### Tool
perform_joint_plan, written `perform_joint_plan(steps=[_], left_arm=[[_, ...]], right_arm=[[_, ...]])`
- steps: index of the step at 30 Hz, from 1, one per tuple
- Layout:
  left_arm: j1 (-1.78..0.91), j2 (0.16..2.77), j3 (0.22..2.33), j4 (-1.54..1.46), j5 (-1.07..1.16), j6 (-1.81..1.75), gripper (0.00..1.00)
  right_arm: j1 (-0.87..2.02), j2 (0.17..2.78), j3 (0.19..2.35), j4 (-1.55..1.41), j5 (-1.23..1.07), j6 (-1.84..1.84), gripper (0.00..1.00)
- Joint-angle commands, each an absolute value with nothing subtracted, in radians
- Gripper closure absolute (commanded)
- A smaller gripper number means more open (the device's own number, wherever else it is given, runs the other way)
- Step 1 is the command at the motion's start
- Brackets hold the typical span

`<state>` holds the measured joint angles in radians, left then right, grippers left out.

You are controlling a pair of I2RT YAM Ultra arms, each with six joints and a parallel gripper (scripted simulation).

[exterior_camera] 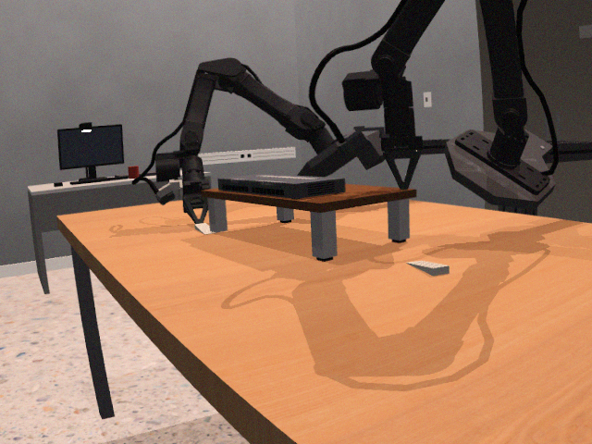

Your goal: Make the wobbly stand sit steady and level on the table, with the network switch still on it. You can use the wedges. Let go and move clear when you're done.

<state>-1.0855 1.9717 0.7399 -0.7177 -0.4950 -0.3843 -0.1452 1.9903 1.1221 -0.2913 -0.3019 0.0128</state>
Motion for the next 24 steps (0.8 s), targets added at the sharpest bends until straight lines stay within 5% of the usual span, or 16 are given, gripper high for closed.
perform_joint_plan(steps=[1,24], left_arm=[[-1.101,1.949,0.742,-0.689,-0.513,-0.38,1.0],[-1.101,1.949,0.742,-0.689,-0.513,-0.38,1.0]], right_arm=[[-0.118,1.949,1.137,-0.269,-0.326,0.002,1.0],[-0.096,1.999,1.094,-0.237,-0.328,0.041,1.0]])
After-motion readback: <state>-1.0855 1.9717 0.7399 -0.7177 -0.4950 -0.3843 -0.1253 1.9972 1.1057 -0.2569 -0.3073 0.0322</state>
